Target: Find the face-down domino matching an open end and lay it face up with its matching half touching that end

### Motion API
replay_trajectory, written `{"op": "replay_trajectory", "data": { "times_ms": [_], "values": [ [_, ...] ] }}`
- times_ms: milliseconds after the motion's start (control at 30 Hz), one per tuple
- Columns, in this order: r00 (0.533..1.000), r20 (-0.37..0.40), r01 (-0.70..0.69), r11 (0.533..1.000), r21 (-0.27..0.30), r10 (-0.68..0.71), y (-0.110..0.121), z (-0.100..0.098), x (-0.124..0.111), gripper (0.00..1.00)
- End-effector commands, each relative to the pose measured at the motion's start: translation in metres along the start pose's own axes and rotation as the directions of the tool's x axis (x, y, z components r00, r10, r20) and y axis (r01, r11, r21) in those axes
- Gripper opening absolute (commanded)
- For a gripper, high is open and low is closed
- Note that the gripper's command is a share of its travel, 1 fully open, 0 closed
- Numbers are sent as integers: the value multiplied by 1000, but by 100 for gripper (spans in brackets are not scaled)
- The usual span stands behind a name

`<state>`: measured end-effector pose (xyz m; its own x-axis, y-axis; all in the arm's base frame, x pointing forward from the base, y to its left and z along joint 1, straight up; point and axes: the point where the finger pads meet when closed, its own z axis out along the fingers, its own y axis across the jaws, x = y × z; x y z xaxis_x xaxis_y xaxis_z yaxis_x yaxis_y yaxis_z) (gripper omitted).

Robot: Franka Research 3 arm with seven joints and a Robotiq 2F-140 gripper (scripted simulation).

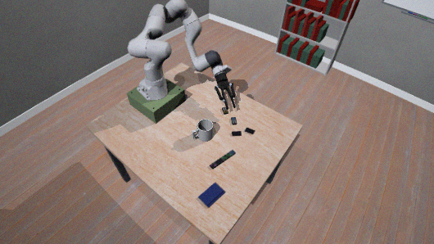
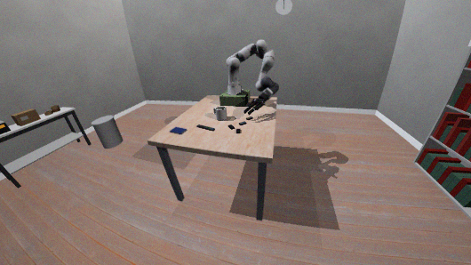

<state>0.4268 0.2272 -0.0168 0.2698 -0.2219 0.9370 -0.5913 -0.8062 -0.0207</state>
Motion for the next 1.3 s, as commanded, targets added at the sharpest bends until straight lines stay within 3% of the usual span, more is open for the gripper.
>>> {"op": "replay_trajectory", "data": {
  "times_ms": [0, 200, 267, 300, 500, 667, 767, 833, 1000, 1267],
  "values": [
    [996, 86, 24, 1000, 12, -25, -4, 1, 2, 34],
    [958, 284, 24, 1000, 12, -26, -4, 7, 15, 34],
    [958, 284, 24, 1000, 12, -26, -4, 7, 15, 34],
    [945, 327, 24, 1000, 12, -26, -4, 8, 18, 34],
    [812, 583, 24, 1000, 12, -26, -5, 21, 33, 34],
    [696, 718, 24, 1000, 12, -25, -5, 31, 41, 34],
    [640, 768, 19, 1000, 8, -18, -5, 35, 44, 34],
    [640, 768, 19, 1000, 8, -18, -5, 35, 44, 34],
    [544, 839, 23, 1000, 11, -22, -5, 43, 47, 34],
    [447, 894, -1, 1000, -7, 7, -6, 52, 50, 34]
  ]
}}
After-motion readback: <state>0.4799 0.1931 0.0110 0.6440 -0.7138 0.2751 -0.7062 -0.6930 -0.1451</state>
